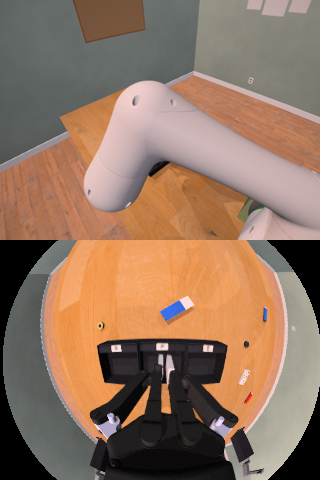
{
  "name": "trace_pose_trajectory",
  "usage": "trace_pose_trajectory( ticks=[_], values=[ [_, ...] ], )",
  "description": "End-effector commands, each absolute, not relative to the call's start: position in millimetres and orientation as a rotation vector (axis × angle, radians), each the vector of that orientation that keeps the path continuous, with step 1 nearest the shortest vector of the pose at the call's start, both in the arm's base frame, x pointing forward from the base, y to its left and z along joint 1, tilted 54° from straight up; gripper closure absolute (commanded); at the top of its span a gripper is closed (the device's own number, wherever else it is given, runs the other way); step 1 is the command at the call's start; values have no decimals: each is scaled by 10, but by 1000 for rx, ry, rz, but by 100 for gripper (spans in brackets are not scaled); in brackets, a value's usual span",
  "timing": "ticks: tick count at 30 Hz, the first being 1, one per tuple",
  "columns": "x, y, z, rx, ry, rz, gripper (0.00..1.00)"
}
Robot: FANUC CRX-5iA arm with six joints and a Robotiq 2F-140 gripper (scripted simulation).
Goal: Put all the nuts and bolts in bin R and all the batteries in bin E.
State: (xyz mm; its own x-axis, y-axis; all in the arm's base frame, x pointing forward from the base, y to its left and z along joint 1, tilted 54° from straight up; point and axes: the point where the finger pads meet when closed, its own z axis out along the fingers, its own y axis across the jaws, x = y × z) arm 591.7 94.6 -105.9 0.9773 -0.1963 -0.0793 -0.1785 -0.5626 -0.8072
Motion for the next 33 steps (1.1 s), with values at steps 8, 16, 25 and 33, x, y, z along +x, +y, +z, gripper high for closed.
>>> trace_pose_trajectory(
  ticks=[8, 16, 25, 33],
  values=[
    [5911, 889, -1020, -2180, 262, -25, 85],
    [5899, 804, -957, -2180, 262, -25, 85],
    [5888, 729, -903, -2180, 262, -25, 85],
    [5852, 472, -716, -2180, 262, -25, 85]
  ],
)
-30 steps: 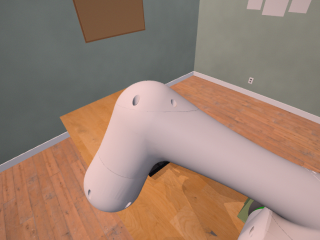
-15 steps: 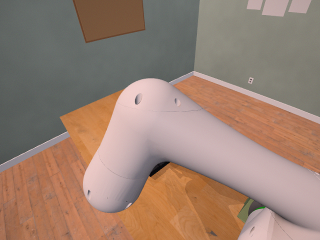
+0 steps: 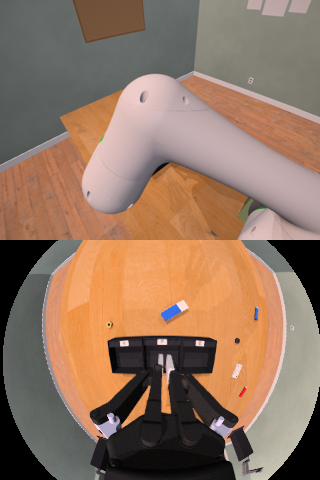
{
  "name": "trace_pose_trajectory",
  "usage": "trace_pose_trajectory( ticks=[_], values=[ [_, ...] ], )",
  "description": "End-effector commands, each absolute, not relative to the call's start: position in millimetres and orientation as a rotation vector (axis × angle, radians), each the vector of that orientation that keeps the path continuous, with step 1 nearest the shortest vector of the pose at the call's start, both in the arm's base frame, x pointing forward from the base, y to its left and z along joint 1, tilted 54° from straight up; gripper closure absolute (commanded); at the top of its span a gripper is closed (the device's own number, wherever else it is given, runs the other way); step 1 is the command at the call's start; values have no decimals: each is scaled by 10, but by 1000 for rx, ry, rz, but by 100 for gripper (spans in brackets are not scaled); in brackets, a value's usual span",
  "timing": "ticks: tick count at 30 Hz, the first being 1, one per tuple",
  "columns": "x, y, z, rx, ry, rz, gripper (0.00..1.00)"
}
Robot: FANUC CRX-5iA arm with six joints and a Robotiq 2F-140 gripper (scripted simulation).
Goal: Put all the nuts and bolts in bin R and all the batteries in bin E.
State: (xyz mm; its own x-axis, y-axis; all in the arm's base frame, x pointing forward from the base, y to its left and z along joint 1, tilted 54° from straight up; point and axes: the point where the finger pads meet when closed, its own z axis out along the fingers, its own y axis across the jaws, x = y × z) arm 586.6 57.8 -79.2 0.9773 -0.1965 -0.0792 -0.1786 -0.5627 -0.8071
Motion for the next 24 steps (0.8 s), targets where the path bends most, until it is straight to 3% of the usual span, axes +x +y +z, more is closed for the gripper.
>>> trace_pose_trajectory(
  ticks=[1, 24],
  values=[
    [5851, 466, -711, -2180, 262, -25, 85],
    [5910, 954, -30, -2180, 262, -25, 85]
  ],
)
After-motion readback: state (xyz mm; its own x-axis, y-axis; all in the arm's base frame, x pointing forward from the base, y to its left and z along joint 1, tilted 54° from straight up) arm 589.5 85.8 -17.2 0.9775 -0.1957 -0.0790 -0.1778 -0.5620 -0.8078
